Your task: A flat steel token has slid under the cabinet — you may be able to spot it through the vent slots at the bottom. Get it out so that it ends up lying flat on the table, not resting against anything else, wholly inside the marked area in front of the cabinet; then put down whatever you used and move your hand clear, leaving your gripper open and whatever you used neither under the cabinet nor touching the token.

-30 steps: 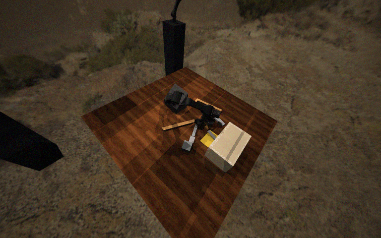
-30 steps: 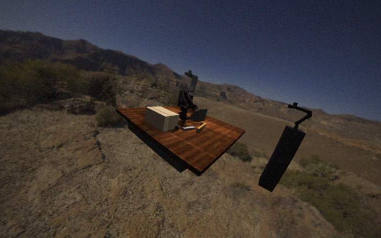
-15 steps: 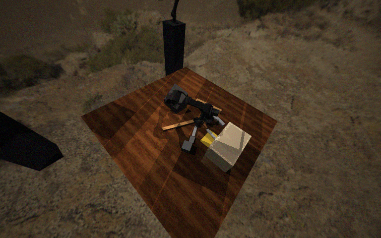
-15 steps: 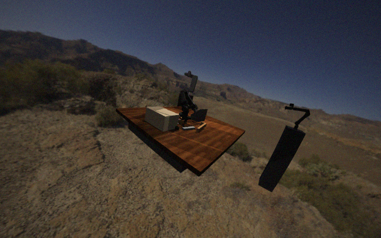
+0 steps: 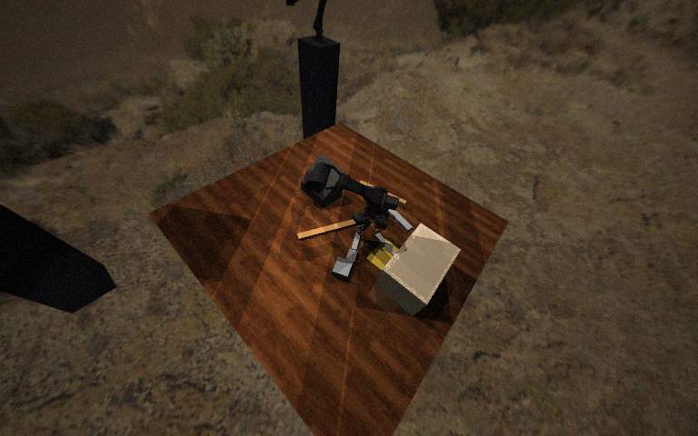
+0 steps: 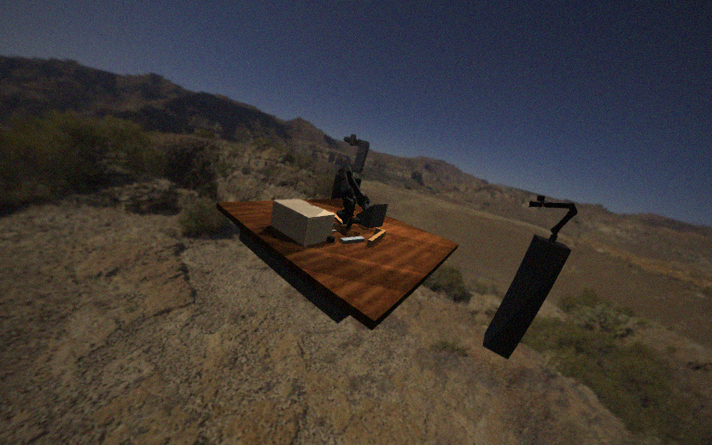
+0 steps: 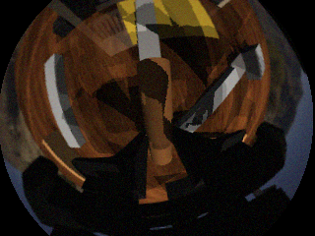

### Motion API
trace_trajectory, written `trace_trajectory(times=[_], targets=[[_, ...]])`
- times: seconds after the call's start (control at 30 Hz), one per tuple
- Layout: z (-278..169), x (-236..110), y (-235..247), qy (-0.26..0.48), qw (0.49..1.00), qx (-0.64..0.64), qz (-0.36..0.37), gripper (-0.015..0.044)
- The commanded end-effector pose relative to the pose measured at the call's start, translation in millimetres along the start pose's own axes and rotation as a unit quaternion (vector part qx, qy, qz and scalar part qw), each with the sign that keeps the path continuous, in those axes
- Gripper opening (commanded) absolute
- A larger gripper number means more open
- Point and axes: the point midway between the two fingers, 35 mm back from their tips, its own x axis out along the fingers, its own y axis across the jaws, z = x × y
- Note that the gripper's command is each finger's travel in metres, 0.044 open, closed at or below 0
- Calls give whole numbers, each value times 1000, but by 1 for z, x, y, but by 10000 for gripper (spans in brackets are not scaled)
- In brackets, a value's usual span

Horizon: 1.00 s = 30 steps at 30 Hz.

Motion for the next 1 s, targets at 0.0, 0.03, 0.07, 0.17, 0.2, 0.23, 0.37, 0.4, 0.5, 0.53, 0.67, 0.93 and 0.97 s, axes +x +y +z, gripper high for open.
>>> trace_trajectory(times=[0.0, 0.03, 0.07, 0.17, 0.2, 0.23, 0.37, 0.4, 0.5, 0.53, 0.67, 0.93, 0.97], targets=[[-10, 1, 0, 2, 1000, -2, -2, 0], [-11, 1, 0, 2, 1000, -2, -2, 0], [-12, 1, 0, 2, 1000, -2, -2, 0], [-16, 1, 0, 2, 1000, -2, -2, 0], [-17, 1, 0, 2, 1000, -2, -2, 0], [-19, 1, 0, 2, 1000, -2, -2, 0], [-24, 1, 1, 2, 1000, -2, -1, 0], [-26, 1, 1, 2, 1000, -2, -1, 0], [-30, 1, 1, 2, 1000, -2, -1, 0], [-31, 1, 1, 3, 1000, -2, -1, 0], [-37, 1, 2, 3, 1000, -2, -1, 0], [-49, 1, 2, 3, 1000, -2, -1, 0], [-50, 1, 3, 3, 1000, -3, -1, 0]])
